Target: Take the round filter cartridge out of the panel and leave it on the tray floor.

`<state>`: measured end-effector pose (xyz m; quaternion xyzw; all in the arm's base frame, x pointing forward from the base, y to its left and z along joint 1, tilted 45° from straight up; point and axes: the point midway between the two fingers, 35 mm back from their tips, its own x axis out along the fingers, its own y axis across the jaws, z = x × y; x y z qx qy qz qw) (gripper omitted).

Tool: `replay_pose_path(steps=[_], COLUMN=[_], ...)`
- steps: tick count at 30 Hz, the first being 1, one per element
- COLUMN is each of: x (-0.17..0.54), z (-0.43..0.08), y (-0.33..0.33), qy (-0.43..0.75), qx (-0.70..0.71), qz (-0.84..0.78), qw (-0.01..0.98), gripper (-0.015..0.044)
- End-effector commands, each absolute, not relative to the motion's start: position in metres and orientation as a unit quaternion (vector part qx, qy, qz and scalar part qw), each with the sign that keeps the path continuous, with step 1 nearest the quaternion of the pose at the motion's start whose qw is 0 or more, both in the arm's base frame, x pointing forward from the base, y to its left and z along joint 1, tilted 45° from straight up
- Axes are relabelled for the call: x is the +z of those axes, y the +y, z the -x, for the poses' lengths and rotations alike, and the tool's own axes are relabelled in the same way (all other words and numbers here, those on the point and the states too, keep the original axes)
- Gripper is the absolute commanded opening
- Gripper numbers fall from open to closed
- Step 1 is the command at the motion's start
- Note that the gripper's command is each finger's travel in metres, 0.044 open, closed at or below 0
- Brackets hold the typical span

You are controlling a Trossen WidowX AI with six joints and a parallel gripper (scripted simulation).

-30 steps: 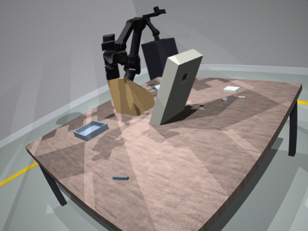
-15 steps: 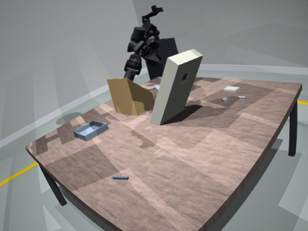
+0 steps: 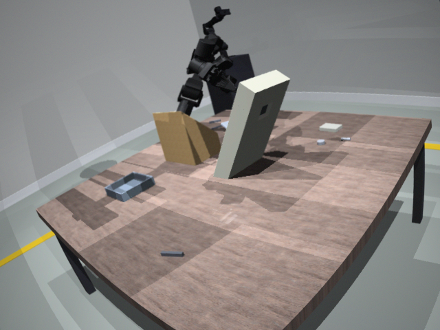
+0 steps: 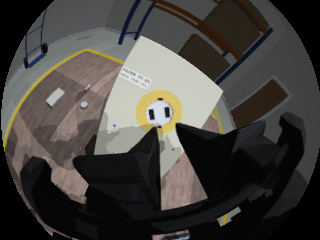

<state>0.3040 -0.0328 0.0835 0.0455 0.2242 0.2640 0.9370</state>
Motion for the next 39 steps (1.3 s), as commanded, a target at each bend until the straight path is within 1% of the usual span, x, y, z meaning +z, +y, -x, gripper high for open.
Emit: replay_pose_path(steps=[1, 30, 39], x=[0.081, 0.063, 0.062], z=[-0.307, -0.343, -0.345], y=[-0.030, -0.005, -0.004], qy=[0.227, 0.224, 0.224], qx=[0.264, 0.264, 0.264], qz=[-0.048, -0.049, -0.049], qw=[0.936, 0.937, 0.937], gripper=[0.0102, 0.0102, 0.0102])
